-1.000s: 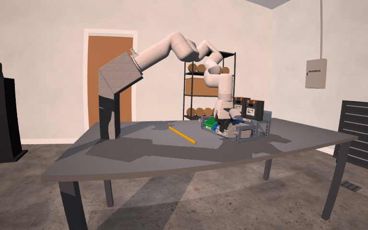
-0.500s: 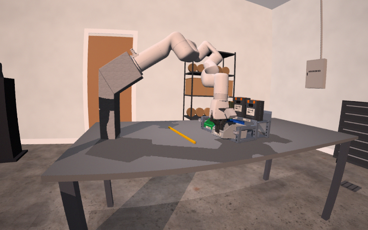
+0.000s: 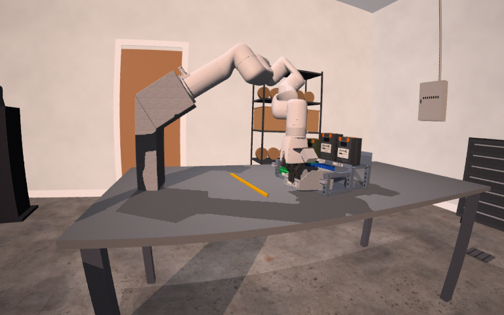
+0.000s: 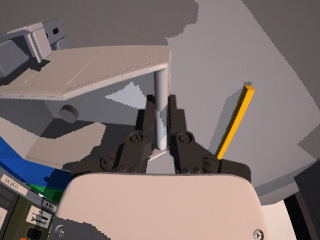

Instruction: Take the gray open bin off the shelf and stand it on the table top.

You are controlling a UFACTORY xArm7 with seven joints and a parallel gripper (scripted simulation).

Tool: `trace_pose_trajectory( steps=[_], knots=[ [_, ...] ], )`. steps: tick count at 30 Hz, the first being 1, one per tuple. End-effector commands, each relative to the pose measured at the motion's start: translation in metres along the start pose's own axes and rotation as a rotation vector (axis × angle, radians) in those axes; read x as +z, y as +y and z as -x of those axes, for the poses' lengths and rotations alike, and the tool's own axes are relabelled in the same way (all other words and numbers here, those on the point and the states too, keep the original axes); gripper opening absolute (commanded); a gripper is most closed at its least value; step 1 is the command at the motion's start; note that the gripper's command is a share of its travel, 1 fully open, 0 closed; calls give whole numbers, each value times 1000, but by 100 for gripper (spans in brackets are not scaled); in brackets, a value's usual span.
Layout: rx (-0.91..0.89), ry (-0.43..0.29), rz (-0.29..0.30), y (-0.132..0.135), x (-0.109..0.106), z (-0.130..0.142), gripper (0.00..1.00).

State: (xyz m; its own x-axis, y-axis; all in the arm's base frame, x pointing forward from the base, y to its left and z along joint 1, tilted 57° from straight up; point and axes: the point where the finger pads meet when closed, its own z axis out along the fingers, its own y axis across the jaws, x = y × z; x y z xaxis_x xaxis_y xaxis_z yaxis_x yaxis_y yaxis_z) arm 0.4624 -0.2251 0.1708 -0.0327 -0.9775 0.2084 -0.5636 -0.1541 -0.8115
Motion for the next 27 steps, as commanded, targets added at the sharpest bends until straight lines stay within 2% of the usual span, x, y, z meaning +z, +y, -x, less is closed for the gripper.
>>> trace_pose_trajectory(
  steps=[1,8,13,27],
  knots=[
    [-2,1,-5,1,0,-1,0],
    [-2,1,-5,1,0,-1,0],
    [-2,1,-5,46,0,-1,0],
    [-2,1,-5,45,0,-1,0]
  ],
)
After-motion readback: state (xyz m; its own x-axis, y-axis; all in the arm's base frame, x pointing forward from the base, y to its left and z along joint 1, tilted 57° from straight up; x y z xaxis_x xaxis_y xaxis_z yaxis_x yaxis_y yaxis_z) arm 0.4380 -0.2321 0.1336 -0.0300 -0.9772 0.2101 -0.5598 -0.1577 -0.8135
